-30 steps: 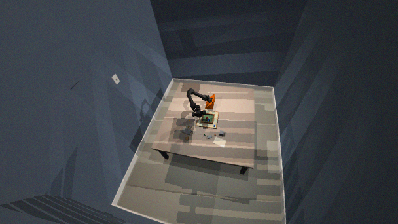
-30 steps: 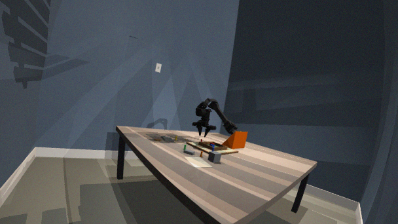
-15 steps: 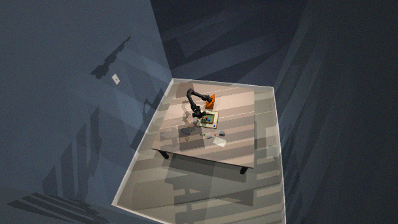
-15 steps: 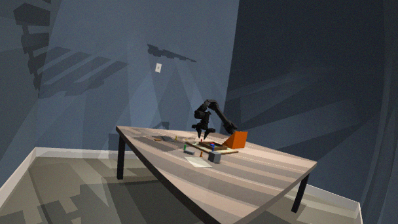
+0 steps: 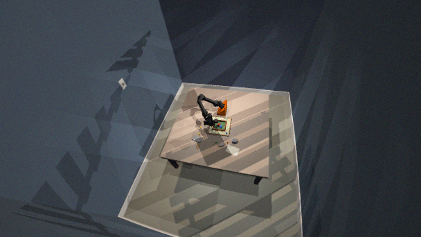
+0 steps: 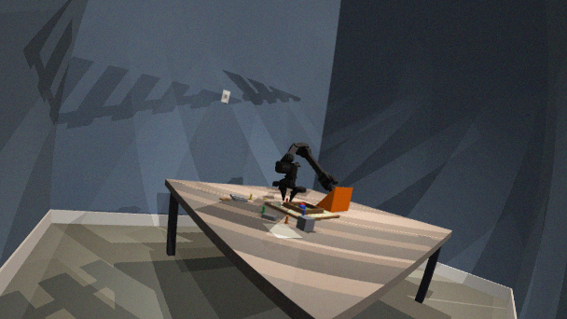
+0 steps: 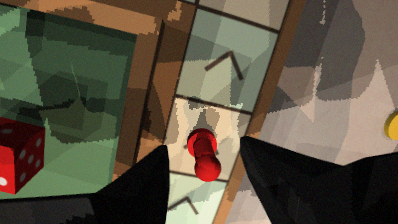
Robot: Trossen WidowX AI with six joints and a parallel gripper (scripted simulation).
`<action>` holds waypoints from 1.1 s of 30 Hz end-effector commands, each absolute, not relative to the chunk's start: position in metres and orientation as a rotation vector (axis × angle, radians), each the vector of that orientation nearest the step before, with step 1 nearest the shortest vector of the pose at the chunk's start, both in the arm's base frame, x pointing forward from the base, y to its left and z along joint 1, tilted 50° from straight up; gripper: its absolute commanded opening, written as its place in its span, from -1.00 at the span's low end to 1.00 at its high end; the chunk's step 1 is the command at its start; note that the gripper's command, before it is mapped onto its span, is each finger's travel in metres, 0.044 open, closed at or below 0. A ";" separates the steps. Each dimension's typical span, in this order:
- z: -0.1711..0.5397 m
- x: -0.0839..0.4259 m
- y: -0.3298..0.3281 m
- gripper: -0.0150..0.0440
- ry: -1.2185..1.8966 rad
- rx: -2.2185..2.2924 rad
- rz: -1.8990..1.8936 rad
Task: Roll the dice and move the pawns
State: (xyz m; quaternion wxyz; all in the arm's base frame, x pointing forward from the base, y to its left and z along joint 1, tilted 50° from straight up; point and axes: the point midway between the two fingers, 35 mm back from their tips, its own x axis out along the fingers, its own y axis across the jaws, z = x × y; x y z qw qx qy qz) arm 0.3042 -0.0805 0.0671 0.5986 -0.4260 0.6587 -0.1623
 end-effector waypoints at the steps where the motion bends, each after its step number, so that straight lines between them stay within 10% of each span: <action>1: 0.065 0.303 -0.082 -0.08 1.530 -0.997 -0.377; 10: 0.065 0.303 -0.082 -0.48 1.530 -0.997 -0.377; 33: 0.134 0.296 0.005 -0.49 1.533 -0.990 -0.365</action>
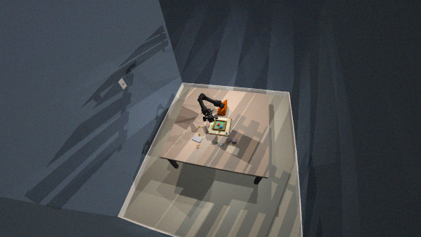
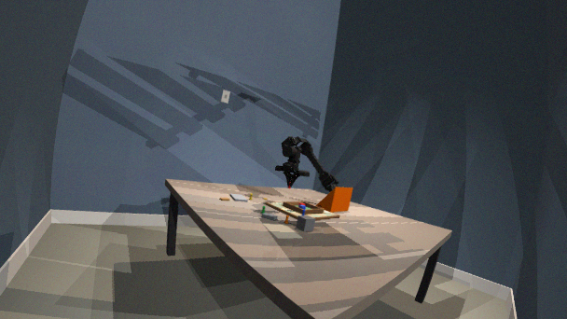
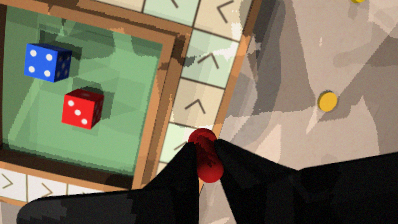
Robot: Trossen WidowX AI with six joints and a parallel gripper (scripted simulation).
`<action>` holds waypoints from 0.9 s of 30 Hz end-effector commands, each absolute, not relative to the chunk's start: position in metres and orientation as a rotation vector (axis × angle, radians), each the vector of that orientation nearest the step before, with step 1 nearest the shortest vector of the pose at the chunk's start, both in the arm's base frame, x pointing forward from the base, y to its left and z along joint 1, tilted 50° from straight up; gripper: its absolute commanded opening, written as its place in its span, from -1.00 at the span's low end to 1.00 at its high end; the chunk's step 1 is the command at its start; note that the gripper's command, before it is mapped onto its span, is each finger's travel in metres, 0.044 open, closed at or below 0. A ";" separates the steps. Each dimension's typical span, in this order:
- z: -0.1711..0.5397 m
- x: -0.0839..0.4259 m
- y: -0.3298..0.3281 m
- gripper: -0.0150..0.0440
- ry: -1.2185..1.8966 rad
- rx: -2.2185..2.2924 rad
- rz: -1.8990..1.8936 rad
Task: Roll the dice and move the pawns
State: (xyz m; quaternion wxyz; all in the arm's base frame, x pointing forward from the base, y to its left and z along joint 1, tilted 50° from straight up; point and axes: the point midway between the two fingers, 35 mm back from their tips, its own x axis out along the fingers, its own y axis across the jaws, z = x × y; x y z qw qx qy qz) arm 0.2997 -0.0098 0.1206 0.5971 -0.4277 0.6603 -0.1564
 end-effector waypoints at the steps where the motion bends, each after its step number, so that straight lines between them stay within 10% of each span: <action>1: 0.138 0.294 0.010 -0.49 1.533 -0.992 -0.367; 27: 0.070 0.384 -0.006 -0.49 1.527 -0.992 -0.374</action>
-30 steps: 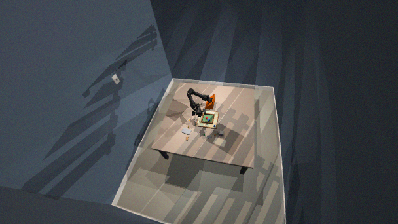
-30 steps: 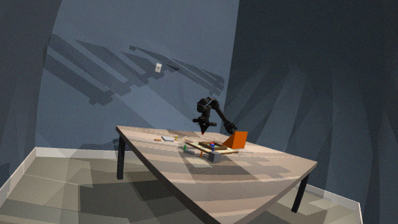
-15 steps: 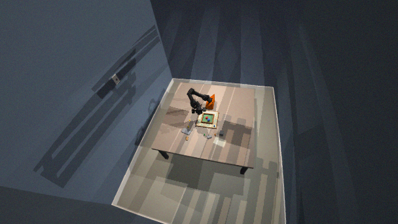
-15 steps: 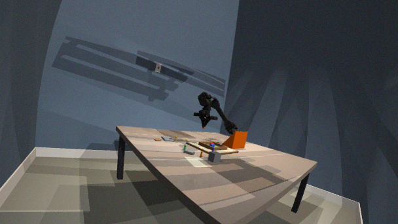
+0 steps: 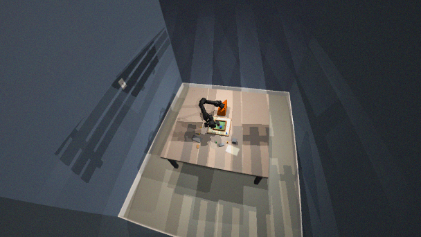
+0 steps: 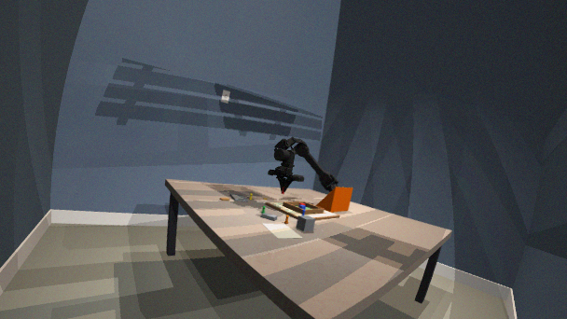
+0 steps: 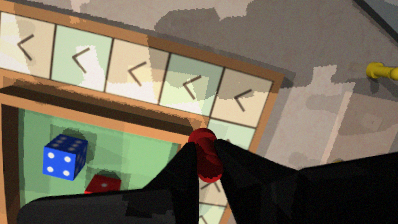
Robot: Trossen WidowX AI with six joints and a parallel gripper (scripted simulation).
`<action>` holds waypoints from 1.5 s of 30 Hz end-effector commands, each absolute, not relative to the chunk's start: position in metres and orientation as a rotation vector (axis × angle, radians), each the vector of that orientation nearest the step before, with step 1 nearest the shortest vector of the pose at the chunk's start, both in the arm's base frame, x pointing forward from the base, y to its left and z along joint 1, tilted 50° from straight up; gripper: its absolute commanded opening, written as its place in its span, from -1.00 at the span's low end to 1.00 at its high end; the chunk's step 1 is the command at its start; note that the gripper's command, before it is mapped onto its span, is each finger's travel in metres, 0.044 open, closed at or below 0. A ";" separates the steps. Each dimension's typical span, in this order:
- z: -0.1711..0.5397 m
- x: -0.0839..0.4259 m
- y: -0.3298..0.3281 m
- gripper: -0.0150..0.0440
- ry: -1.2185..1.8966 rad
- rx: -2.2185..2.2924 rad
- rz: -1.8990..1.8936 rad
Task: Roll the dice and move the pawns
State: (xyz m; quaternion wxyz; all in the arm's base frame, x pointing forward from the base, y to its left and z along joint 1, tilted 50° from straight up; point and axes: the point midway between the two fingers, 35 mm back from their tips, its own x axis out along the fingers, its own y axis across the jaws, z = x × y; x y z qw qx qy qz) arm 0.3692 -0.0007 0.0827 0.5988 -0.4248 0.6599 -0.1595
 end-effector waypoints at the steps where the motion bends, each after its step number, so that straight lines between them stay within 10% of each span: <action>1: 0.068 0.386 -0.007 -0.49 1.526 -0.992 -0.375; 32: 0.034 0.391 -0.047 -0.49 1.526 -0.994 -0.377; 45: 0.037 0.392 -0.044 0.67 1.523 -0.984 -0.377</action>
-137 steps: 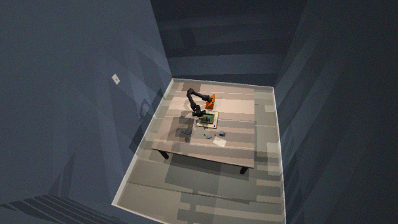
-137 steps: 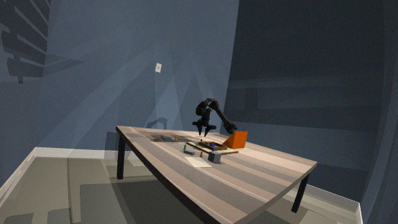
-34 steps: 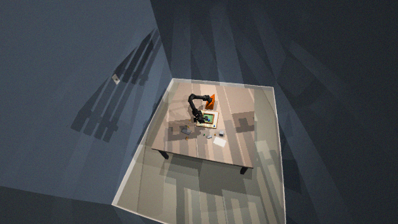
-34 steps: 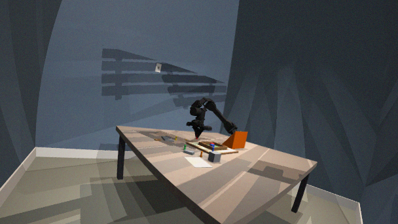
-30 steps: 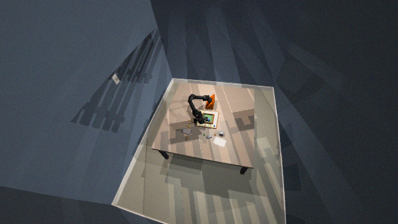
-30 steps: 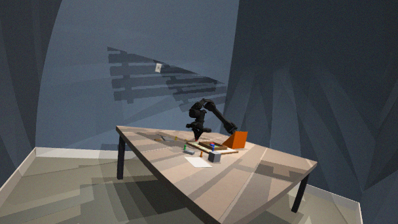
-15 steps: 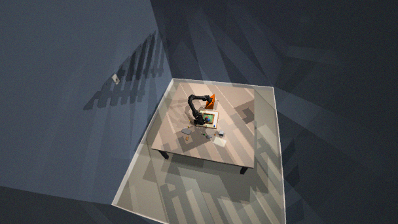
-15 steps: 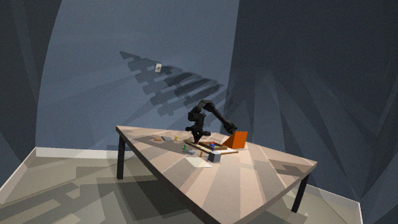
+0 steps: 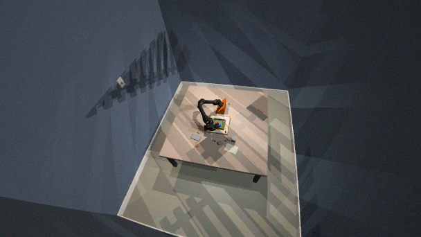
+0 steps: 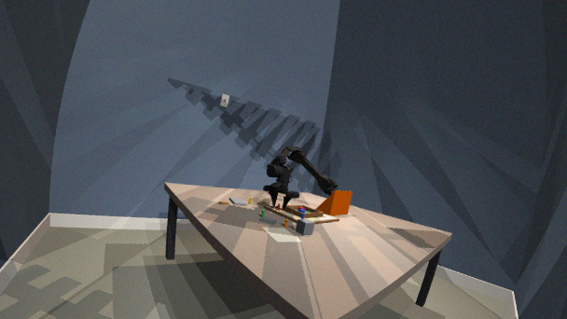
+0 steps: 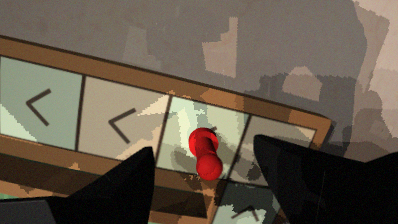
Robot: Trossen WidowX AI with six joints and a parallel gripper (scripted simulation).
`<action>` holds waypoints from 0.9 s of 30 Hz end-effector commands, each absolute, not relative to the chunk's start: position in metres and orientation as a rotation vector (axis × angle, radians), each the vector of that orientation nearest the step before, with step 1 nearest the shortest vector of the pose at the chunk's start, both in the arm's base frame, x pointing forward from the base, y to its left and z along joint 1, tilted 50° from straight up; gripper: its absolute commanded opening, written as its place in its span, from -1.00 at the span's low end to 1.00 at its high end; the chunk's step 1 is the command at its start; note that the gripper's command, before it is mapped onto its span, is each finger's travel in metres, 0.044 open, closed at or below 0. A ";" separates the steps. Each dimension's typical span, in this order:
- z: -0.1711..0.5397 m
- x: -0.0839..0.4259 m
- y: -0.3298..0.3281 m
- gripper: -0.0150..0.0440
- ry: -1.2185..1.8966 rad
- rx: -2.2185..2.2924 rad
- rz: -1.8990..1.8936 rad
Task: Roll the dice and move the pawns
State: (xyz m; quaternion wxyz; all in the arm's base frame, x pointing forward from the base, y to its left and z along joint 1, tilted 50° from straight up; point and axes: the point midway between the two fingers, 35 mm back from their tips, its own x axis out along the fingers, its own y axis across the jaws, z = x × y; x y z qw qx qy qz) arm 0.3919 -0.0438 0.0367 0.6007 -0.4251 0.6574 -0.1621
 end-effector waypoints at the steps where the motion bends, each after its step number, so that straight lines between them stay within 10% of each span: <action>1: 0.037 0.392 -0.044 0.75 1.523 -0.984 -0.377; 11: 0.067 0.387 -0.008 1.00 1.526 -0.992 -0.375; 20: -0.011 0.391 0.070 0.20 1.369 -0.637 -0.660; 27: -0.060 0.380 0.111 0.19 1.255 -0.434 -0.826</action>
